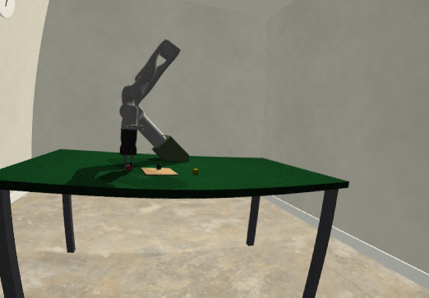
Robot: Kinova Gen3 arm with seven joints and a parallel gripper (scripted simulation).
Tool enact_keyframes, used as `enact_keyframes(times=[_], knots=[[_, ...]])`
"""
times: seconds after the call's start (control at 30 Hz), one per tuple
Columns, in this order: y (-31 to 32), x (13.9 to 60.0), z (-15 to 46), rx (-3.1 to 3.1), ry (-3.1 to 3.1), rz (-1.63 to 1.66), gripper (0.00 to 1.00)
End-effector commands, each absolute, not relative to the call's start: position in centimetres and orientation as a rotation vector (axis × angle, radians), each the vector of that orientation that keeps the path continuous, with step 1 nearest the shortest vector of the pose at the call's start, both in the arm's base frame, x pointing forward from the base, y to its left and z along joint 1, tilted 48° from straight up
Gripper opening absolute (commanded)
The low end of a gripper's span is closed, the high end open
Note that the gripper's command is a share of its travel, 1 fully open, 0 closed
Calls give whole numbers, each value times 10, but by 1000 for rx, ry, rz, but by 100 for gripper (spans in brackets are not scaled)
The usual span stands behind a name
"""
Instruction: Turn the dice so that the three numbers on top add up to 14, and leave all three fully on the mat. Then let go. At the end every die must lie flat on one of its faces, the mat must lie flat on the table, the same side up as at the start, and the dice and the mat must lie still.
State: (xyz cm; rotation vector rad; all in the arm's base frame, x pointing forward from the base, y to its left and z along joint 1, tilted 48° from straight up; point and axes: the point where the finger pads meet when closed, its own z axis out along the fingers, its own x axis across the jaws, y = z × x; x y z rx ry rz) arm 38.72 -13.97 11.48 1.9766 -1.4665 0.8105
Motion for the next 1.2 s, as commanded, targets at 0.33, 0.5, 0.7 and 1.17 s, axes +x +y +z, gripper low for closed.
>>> enact_keyframes(times=[0.33,0.5,0.7,1.17], knots=[[-135,387,119,1978,-1466,812,40],[-128,385,126,1978,-1466,812,40],[-106,381,146,1978,-1466,812,40],[-68,373,181,1978,-1466,812,40]])
